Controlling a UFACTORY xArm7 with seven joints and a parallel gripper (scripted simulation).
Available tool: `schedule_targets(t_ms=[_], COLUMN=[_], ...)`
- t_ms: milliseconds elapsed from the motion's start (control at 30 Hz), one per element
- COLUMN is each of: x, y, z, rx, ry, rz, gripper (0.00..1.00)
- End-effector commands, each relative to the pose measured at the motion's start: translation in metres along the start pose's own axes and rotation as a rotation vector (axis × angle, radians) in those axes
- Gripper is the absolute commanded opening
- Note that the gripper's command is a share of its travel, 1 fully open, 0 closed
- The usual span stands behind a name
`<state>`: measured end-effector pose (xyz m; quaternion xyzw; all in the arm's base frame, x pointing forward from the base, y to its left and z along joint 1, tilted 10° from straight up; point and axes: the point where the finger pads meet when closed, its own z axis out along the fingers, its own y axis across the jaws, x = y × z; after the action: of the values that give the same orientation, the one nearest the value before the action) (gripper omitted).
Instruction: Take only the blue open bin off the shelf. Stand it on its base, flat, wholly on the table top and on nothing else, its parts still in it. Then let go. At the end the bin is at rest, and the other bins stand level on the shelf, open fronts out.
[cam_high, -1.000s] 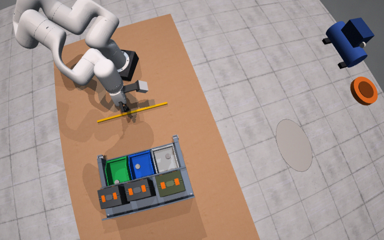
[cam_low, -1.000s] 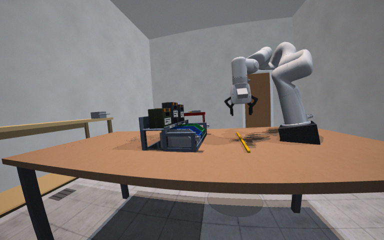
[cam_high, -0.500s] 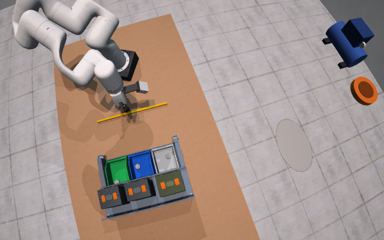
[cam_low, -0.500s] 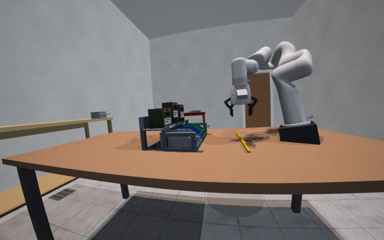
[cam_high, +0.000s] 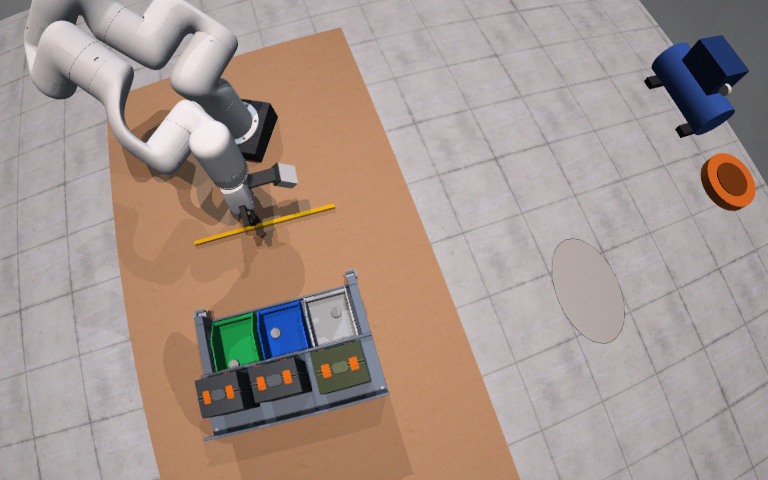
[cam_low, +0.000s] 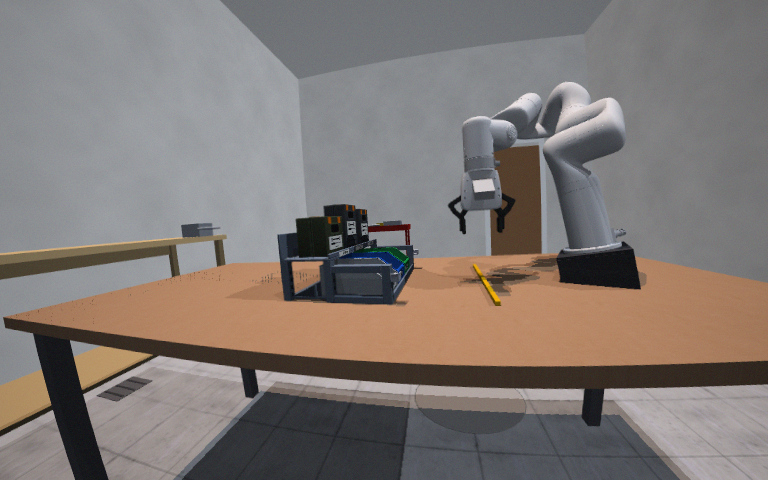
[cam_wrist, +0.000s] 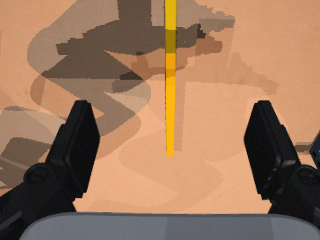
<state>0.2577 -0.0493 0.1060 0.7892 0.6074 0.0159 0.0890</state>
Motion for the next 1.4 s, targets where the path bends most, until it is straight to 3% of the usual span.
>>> schedule_targets(t_ms=[0,67,467,633,1033,1200,1367], x=[0.000,0.000,0.000,0.000,0.000,0.000,0.000], y=[0.030,0.050,0.050,0.098,0.098,0.147,0.147], z=[0.000,0.000,0.000,-0.001,-0.001,-0.001,-0.001], rx=[-0.003,-0.003,-0.003,-0.003,-0.003,-0.003,-0.003], ry=[0.000,0.000,0.000,0.000,0.000,0.000,0.000], rz=[0.000,0.000,0.000,0.000,0.000,0.000,0.000], gripper=[1.00,1.00,1.00,1.00,1.00,1.00,1.00])
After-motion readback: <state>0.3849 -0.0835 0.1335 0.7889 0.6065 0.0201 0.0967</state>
